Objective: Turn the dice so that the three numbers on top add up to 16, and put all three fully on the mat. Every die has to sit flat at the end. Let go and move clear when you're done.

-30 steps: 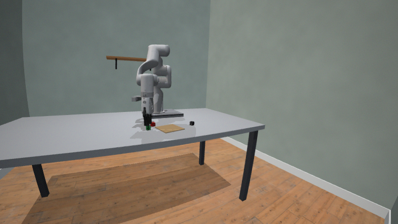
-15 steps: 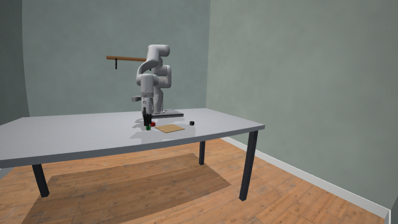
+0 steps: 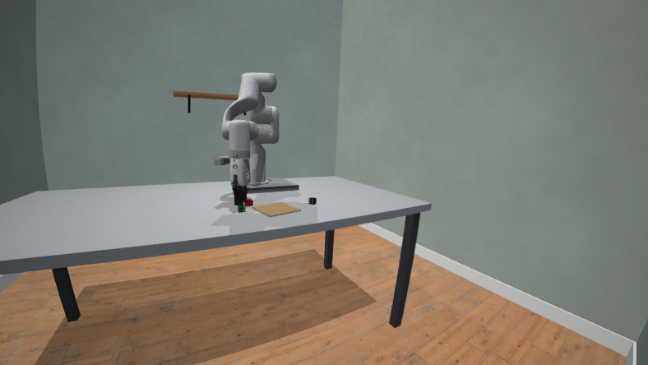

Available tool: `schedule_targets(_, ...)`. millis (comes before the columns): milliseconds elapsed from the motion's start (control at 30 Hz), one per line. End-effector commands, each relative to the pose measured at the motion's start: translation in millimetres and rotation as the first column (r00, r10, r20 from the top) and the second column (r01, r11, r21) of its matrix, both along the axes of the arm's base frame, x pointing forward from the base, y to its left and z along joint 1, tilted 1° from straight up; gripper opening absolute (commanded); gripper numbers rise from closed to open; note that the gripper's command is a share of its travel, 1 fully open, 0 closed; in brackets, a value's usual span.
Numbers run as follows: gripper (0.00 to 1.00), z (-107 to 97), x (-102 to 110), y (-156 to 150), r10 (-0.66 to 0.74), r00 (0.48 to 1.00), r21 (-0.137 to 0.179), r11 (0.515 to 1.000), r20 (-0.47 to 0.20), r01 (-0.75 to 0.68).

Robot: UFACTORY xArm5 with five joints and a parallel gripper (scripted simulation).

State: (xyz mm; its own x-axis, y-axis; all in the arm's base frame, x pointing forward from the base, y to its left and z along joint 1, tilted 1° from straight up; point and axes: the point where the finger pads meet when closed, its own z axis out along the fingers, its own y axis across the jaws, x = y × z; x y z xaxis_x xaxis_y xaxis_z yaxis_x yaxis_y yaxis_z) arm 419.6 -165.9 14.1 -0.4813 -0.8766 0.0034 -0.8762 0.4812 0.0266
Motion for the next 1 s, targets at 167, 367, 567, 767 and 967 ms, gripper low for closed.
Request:
schedule_targets(167,0.42,1.3,1.3,-0.5,0.0,1.0,-0.001,1.0,0.004,0.0)
schedule_targets(367,0.42,1.3,1.3,-0.5,0.0,1.0,-0.001,1.0,0.004,0.0)
schedule_targets(567,0.42,1.0,1.3,-0.5,0.0,1.0,-0.001,1.0,0.004,0.0)
schedule_targets(767,0.42,-1.3,1.3,-0.5,0.0,1.0,-0.001,1.0,0.004,0.0)
schedule_targets(967,0.42,-9.8,1.1,-0.5,0.0,1.0,-0.001,1.0,0.004,0.0)
